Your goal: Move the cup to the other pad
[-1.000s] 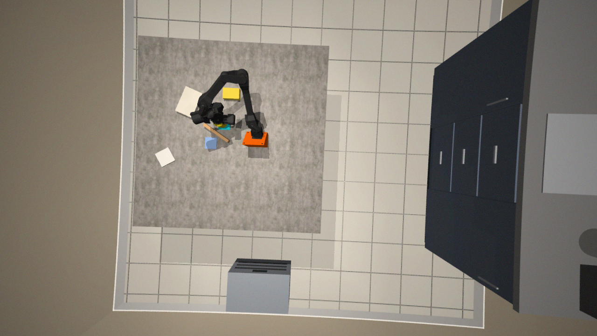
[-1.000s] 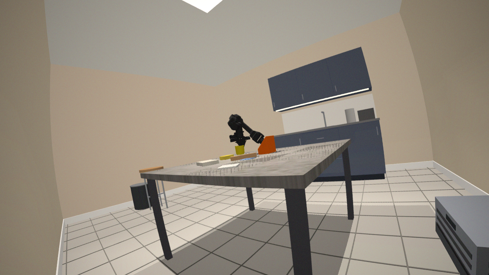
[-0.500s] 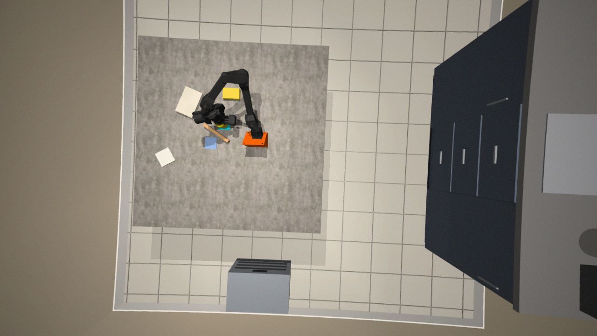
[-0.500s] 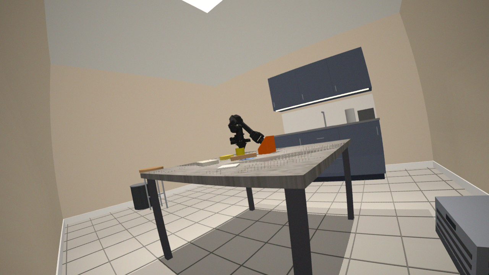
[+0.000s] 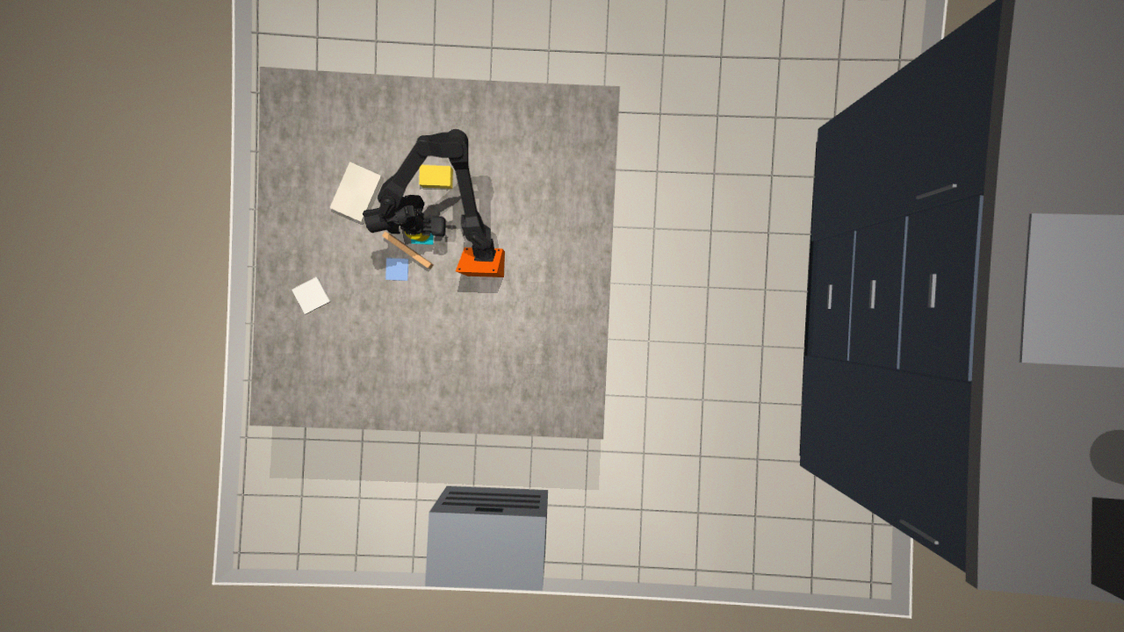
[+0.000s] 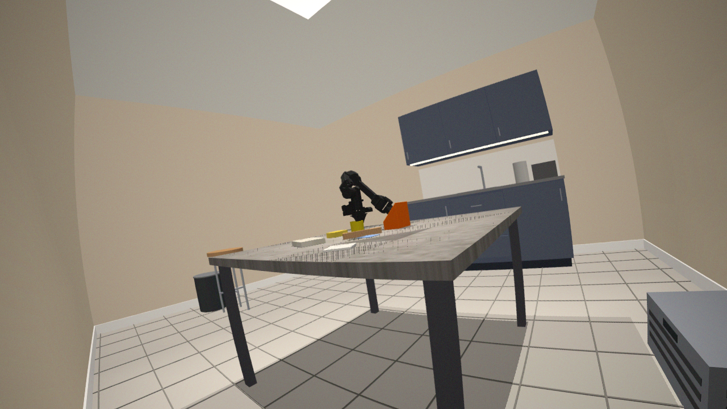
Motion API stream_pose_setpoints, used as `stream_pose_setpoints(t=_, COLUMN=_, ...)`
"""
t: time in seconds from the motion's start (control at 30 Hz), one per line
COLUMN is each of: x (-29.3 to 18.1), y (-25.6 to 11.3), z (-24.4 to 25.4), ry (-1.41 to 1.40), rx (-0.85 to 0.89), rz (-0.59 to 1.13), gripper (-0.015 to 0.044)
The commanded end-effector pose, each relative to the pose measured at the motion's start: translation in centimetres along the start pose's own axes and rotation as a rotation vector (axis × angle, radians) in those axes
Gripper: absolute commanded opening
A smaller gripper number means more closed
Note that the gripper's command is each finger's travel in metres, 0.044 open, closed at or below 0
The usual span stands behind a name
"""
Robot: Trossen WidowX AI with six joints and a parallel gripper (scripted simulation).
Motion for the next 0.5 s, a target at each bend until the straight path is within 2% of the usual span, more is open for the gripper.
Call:
stream_pose_setpoints(t=0.0, x=0.01, y=-0.03, z=0.00, ry=0.002, rx=0.000, rz=0.000, gripper=0.0000)
stream_pose_setpoints(t=0.2, x=0.01, y=-0.03, z=0.00, ry=0.002, rx=0.000, rz=0.000, gripper=0.0146)
stream_pose_setpoints(t=0.47, x=0.00, y=-0.09, z=0.01, ry=0.002, rx=0.000, rz=0.000, gripper=0.0146)
Point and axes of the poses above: the point midway between the two fingers, 35 mm back from their tips, its own y axis out along the fingers, its own z axis across the jaws, x = y × z, the point moved 3 cm from there along -y, back along the fingers, and after that the axes turned 13 degrees about -y, right-handed, at the moved point
